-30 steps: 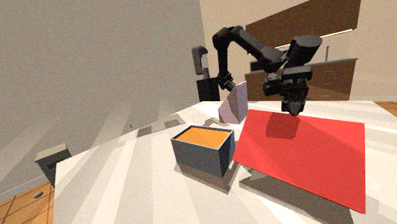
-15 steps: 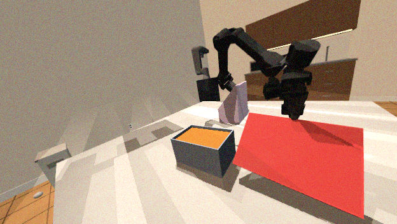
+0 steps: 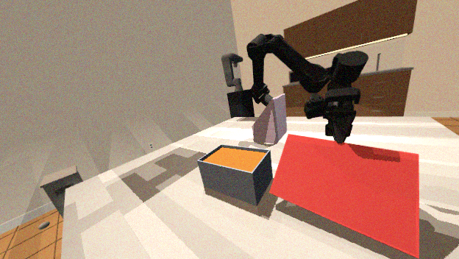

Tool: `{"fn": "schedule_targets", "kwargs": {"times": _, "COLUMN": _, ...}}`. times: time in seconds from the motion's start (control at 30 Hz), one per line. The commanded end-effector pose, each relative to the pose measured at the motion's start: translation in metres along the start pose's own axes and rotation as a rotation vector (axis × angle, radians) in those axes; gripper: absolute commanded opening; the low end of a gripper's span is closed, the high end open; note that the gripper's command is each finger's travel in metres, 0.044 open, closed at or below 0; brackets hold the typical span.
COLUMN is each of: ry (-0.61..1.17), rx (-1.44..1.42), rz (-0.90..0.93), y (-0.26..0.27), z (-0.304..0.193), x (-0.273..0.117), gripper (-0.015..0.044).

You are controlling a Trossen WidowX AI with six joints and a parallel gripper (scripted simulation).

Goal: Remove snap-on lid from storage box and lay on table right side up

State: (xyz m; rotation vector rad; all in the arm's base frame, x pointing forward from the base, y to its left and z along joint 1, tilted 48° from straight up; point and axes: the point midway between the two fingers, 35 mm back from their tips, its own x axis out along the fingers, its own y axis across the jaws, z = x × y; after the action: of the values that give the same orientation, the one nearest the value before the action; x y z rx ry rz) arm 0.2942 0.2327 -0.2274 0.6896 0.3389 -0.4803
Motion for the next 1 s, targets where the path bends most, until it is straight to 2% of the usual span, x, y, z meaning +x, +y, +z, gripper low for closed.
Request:
{"fn": "schedule_targets", "kwargs": {"times": 0.0, "ry": 0.002, "rx": -0.001, "rz": 0.002, "y": -0.002, "z": 0.000, "x": 0.002, "gripper": 0.0000}}
{"fn": "schedule_targets", "kwargs": {"times": 0.97, "ry": 0.001, "rx": -0.002, "rz": 0.002, "y": -0.020, "z": 0.000, "x": 0.017, "gripper": 0.0000}}
